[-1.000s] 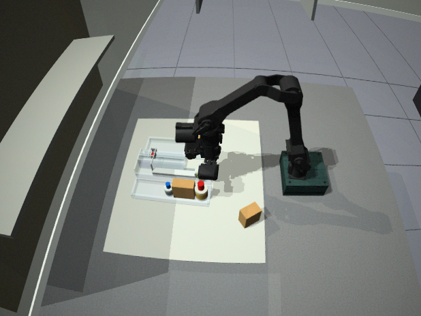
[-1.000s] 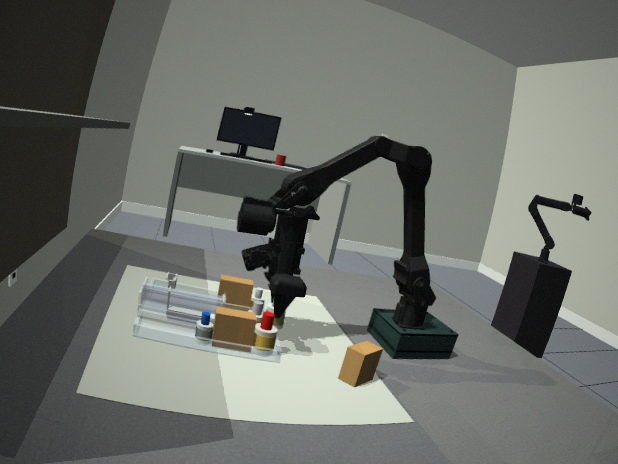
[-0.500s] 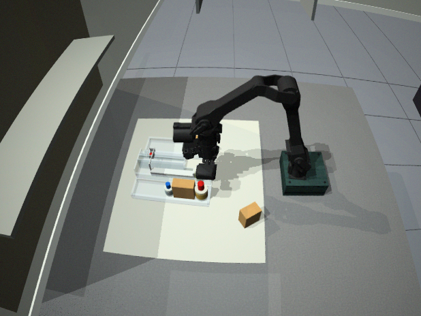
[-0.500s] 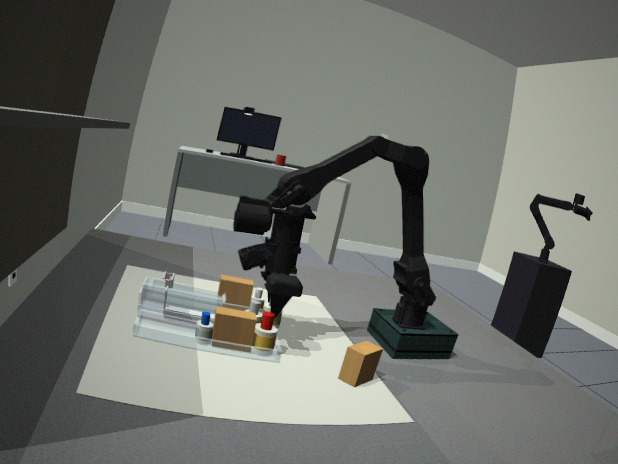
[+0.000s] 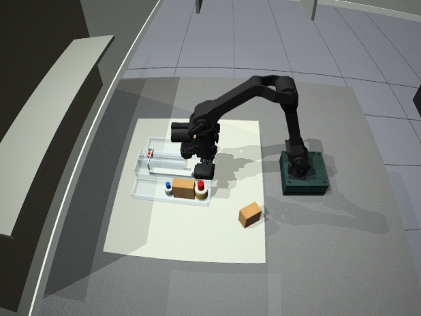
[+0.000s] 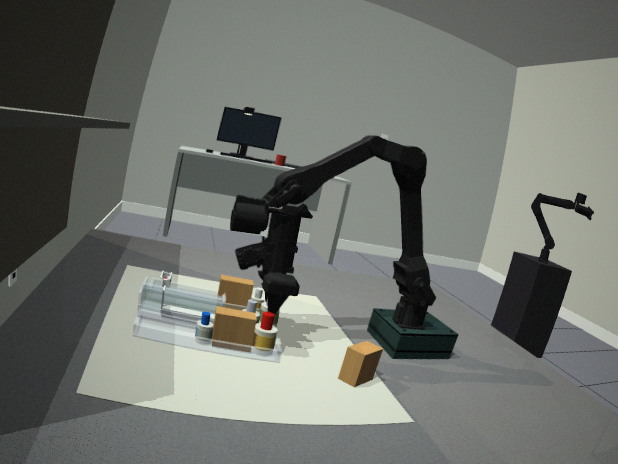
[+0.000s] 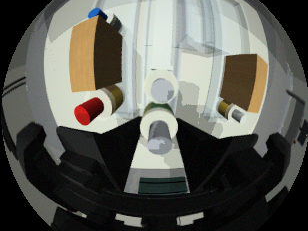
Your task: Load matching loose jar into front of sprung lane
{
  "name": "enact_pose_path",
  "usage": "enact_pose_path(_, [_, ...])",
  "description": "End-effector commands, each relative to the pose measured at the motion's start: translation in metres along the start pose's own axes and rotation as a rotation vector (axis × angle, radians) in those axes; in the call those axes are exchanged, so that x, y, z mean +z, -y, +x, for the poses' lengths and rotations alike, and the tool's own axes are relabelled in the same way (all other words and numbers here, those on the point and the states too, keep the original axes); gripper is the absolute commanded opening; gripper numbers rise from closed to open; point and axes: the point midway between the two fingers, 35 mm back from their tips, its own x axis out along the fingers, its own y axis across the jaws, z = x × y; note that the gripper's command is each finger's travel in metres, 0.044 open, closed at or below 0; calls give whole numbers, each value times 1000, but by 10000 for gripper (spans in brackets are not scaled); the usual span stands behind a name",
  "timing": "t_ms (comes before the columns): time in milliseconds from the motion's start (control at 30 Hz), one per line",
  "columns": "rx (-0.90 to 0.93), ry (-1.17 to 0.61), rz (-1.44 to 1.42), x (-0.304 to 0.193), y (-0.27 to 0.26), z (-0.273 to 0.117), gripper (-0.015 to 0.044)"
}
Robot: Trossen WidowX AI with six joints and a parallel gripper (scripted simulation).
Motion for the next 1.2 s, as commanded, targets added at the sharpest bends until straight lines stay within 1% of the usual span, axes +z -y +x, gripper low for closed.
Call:
enact_pose_path(0, [-2, 31, -2, 11, 1, -4, 0])
enact_pose_path(1167, [-2, 32, -2, 16, 1, -6, 0])
